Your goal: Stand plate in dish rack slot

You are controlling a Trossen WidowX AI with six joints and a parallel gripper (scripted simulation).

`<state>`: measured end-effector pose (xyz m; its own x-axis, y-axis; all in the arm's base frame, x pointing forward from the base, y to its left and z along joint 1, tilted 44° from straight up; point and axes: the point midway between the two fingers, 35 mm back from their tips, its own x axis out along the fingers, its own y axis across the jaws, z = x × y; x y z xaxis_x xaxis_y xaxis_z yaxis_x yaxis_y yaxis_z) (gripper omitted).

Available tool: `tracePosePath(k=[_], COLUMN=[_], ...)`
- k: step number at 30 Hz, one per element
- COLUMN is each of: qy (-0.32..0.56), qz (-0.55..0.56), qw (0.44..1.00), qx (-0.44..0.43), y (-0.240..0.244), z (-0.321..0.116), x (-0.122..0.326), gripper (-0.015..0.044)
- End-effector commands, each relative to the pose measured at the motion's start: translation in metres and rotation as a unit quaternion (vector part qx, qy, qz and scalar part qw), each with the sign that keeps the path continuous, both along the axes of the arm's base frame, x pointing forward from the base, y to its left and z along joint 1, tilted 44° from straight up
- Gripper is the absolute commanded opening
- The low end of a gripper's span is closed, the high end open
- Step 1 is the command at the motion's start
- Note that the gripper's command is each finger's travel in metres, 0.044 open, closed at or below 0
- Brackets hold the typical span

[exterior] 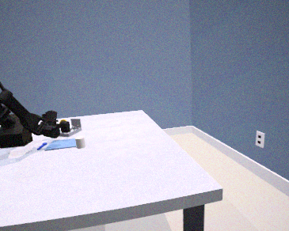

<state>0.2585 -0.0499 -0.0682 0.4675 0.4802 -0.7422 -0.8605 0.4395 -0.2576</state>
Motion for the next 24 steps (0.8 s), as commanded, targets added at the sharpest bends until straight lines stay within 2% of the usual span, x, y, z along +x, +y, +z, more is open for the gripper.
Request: tracePosePath(k=[1,11,16,24], qy=[0.001,0.0,0.0,0.005], qz=[-0.001,0.0,0.002,-0.001], qw=[1.0,1.0,1.0,1.0], qx=[0.001,0.0,0.0,0.001], y=[0.002,0.01,-0.003,-0.001], z=[-0.002,-0.011,-0.029,-0.026], x=[0.0,0.006,0.004,0.003], gripper=[0.0,0.0,0.0,0.0])
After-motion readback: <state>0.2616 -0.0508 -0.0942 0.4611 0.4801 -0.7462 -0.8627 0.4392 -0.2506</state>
